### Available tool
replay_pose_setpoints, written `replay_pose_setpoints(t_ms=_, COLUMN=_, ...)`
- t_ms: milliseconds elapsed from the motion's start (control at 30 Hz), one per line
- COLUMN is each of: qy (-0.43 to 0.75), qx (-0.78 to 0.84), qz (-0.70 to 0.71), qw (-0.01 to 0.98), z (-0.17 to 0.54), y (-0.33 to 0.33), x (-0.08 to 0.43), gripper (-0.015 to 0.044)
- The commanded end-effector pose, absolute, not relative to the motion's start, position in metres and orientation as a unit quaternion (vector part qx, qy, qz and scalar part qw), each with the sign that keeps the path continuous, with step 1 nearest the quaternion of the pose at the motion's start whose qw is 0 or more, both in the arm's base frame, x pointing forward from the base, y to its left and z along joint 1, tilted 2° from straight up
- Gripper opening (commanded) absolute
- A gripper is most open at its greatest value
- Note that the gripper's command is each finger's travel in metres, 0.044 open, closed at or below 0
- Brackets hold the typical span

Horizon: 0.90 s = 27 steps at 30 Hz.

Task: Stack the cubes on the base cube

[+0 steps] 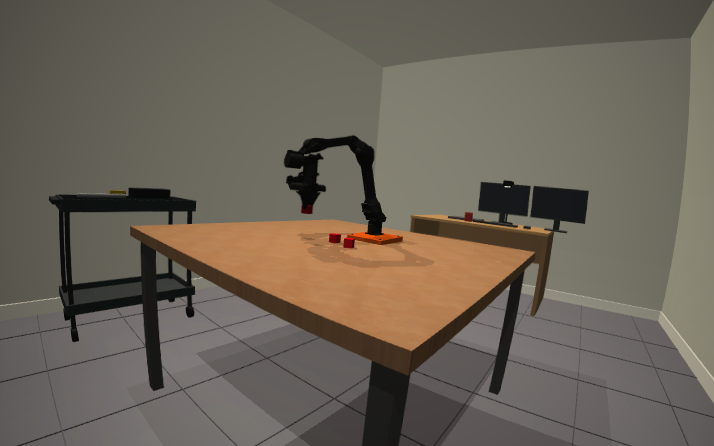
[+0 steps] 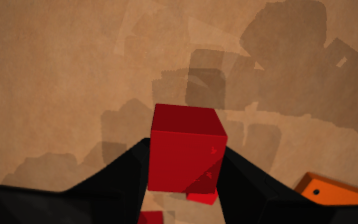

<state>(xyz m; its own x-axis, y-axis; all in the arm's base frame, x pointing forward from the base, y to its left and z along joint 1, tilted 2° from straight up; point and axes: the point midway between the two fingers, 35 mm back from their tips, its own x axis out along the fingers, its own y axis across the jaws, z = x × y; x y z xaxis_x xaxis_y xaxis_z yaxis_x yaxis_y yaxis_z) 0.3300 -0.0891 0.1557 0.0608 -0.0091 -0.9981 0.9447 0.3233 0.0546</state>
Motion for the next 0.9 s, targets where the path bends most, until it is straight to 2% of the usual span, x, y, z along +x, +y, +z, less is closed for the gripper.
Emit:
replay_pose_setpoints(t_ms=0, qy=0.565, qx=0.403, qz=-0.384, qw=0.609, z=0.154, y=-0.079, x=0.331, gripper=0.0105)
replay_pose_setpoints(t_ms=867, qy=0.628, qx=0.284, qz=-0.269, qw=0.673, z=0.138, y=-0.006, x=0.332, gripper=0.0105)
